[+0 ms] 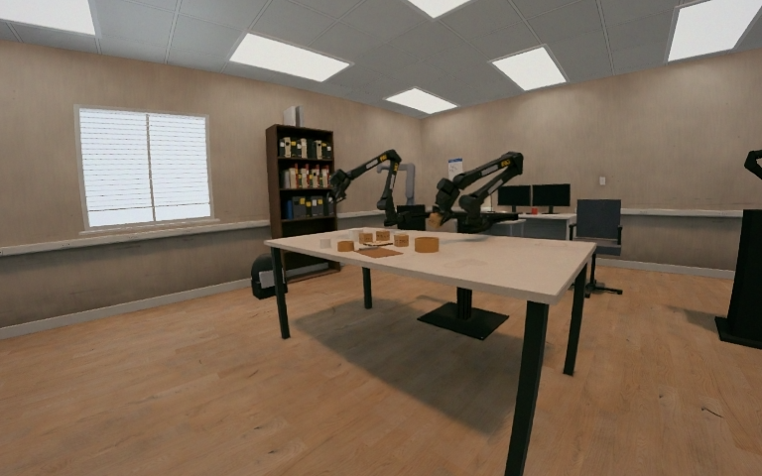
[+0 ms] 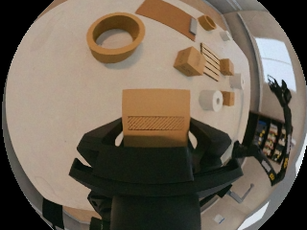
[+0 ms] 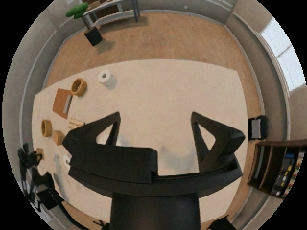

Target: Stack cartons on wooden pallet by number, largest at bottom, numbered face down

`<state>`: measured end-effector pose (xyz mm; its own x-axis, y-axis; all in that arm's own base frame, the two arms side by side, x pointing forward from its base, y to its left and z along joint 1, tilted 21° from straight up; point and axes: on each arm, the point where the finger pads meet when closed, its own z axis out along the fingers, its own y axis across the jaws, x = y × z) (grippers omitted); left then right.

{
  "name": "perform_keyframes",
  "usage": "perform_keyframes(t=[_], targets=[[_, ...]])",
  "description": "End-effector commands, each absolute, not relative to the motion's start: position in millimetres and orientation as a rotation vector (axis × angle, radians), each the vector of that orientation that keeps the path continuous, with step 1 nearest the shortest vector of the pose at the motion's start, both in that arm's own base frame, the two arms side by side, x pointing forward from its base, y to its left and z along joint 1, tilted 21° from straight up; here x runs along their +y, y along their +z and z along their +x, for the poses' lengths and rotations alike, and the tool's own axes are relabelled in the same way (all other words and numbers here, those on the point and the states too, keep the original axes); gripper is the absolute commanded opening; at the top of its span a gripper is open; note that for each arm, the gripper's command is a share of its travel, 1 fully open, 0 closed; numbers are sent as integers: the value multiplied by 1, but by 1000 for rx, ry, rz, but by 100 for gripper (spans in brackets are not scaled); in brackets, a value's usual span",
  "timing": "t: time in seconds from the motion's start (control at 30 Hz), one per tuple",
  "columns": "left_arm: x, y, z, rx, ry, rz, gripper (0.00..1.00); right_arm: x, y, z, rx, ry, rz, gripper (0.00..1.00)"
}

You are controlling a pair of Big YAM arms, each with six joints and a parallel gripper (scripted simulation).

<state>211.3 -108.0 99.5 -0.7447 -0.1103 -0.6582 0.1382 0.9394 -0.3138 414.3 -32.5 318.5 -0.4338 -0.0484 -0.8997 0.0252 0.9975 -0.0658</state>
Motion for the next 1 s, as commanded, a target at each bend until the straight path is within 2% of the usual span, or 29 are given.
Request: perform_keyframes(t=[0.0, 0.33, 0.63, 0.97], targets=[[-112, 132, 220, 2337, -395, -51, 54, -31, 342, 418, 1978, -90, -37, 100], [-92, 136, 230, 2261, 46, -113, 54, -31, 342, 418, 1978, -90, -37, 100], [-90, 143, 233, 2228, 83, -104, 54, -31, 342, 418, 1978, -90, -37, 100], [-35, 102, 238, 2243, 187, 3, 54, -31, 342, 418, 1978, -90, -37, 100]])
